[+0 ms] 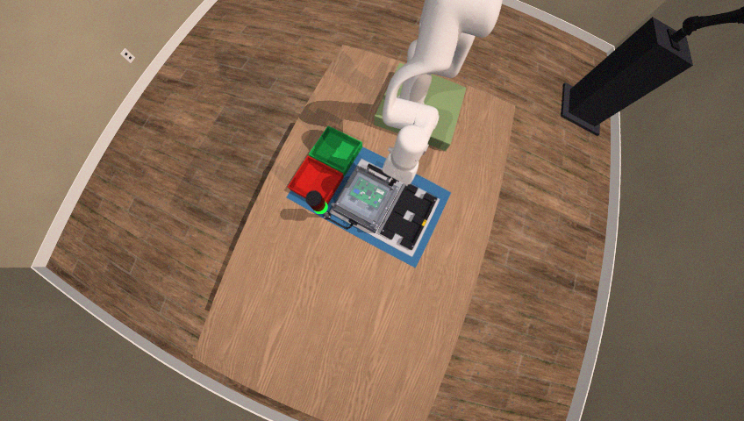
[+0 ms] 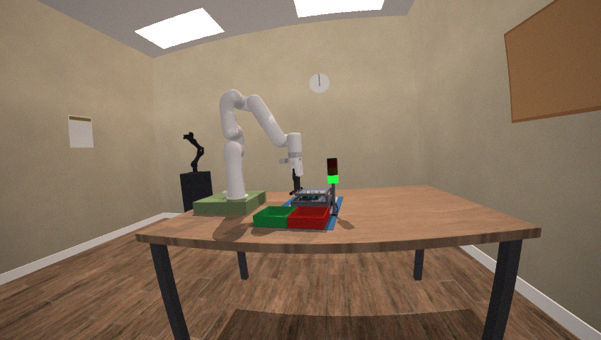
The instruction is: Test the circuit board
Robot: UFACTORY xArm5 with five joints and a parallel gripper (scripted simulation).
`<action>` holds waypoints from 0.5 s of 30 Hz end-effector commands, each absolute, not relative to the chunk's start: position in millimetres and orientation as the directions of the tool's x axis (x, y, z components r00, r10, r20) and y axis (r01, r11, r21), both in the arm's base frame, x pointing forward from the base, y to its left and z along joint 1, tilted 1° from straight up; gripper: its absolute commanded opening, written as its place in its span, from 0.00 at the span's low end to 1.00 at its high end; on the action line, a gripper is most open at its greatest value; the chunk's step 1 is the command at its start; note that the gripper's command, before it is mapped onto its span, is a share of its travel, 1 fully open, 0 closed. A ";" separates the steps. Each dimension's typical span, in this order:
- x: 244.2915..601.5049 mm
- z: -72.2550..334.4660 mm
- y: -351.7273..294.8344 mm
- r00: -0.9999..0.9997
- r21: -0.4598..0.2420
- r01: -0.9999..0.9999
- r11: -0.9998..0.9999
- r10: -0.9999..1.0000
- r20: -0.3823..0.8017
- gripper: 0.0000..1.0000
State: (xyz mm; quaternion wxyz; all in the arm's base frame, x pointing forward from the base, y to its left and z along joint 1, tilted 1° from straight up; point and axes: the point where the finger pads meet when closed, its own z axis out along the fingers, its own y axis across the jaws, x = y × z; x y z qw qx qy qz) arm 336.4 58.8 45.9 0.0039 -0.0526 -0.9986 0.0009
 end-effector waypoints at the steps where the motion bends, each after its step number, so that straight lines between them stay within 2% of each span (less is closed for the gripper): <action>1: 337.7 46.6 59.0 -0.994 -0.001 0.105 0.994 0.105 0.005 0.00; 15: 337.7 45.2 59.0 -0.994 -0.001 0.105 0.994 0.105 0.005 0.00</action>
